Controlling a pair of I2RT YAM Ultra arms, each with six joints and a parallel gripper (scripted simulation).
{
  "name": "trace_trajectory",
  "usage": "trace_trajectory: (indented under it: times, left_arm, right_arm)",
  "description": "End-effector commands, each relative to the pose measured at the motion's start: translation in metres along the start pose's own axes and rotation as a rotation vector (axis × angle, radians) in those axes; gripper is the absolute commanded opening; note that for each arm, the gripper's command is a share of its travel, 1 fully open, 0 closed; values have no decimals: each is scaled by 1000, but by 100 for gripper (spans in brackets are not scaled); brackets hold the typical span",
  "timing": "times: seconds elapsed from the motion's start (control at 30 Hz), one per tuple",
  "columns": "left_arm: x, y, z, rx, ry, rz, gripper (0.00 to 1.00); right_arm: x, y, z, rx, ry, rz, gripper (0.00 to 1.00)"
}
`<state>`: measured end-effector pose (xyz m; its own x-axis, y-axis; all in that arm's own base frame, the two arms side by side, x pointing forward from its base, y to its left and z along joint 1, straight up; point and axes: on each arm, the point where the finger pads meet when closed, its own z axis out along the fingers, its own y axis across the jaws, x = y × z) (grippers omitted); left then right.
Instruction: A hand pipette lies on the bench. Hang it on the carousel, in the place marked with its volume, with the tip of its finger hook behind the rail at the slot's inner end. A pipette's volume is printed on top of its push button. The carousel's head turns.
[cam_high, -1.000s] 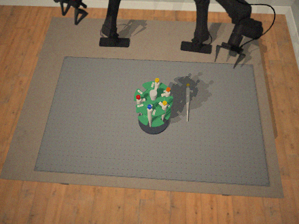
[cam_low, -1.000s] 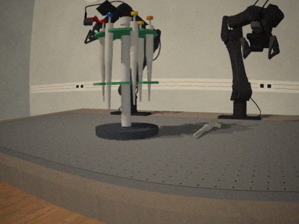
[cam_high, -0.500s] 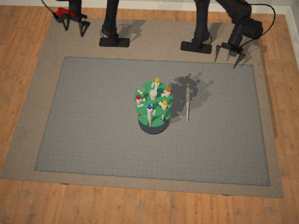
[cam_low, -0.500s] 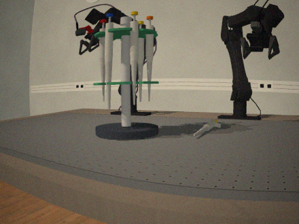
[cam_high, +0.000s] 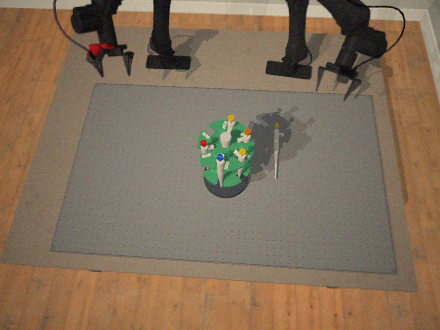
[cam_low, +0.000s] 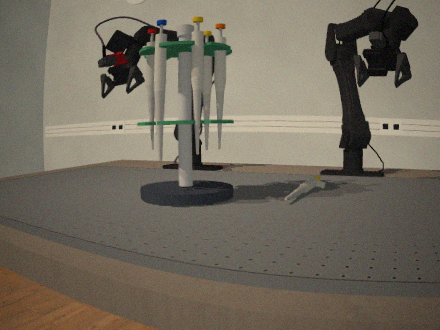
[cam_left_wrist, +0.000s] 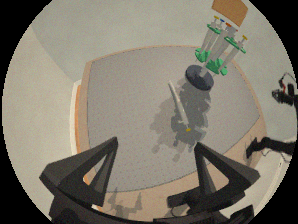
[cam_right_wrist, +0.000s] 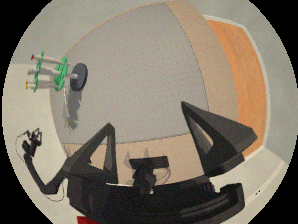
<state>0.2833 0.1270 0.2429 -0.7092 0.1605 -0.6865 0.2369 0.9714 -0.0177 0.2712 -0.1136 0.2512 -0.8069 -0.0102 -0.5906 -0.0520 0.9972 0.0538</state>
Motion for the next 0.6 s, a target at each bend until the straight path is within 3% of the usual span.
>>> trace_trajectory:
  times: [0.0, 0.1, 0.5, 0.53, 0.57]
  left_arm:
    - [-9, 6, -5, -18, -35, 19, 100]
    - [-9, 6, -5, -18, -35, 19, 100]
    - [-9, 6, -5, -18, -35, 19, 100]
    - [-16, 8, 3, -15, -8, 11, 54]
    - [-14, 2, 10, 8, 33, -17, 54]
  right_arm:
    - [-20, 10, 24, -119, -114, -196, 100]
    - [-31, 2, 15, -131, -168, -267, 100]
    - [-24, 9, 16, -141, -151, -258, 100]
    - [-24, 9, 16, -141, -151, -258, 100]
    - [-24, 9, 16, -141, -151, -258, 100]
